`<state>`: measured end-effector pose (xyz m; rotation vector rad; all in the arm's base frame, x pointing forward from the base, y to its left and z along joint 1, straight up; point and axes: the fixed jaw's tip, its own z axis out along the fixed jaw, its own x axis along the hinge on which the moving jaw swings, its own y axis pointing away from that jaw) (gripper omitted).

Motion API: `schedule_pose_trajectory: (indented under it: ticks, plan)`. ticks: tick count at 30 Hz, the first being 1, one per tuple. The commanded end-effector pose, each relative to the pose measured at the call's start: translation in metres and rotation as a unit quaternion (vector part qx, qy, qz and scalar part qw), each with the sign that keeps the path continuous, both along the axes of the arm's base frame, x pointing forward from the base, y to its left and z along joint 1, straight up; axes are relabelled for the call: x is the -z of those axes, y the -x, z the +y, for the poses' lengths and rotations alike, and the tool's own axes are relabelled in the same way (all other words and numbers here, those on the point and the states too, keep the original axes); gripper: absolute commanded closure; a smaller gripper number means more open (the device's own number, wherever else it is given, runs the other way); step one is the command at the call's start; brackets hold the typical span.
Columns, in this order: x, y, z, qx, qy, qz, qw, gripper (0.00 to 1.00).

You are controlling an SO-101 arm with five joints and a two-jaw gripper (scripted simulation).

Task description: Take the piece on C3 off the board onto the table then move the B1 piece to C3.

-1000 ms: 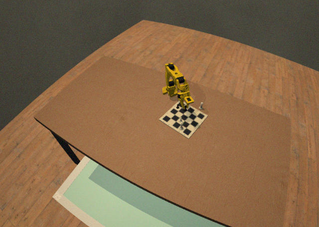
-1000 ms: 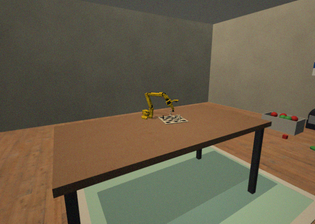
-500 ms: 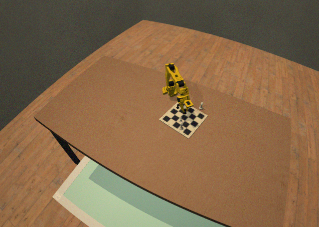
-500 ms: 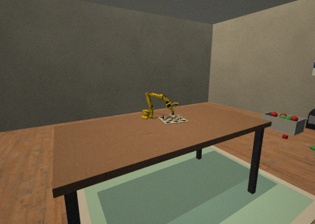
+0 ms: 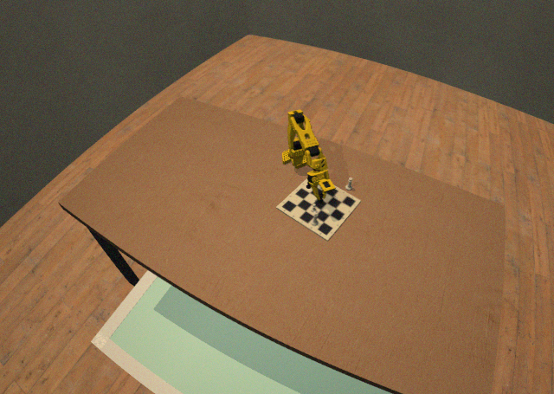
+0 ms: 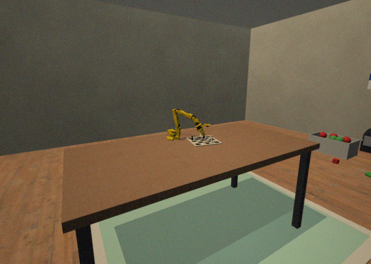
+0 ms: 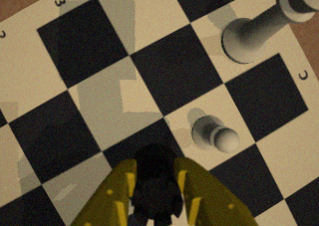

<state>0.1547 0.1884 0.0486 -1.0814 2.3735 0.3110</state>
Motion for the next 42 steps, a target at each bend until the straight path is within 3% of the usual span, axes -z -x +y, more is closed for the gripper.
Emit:
schedule_pose_trajectory:
  ticks: [1,24,42]
  plan:
    - [0.009,0.004,0.000,-0.007,0.007,0.005,1.000,1.00]
    - [0.020,0.010,-0.004,-0.013,0.008,0.005,1.000,1.00]
    - [0.015,0.009,-0.003,-0.014,0.007,0.005,1.000,1.00]
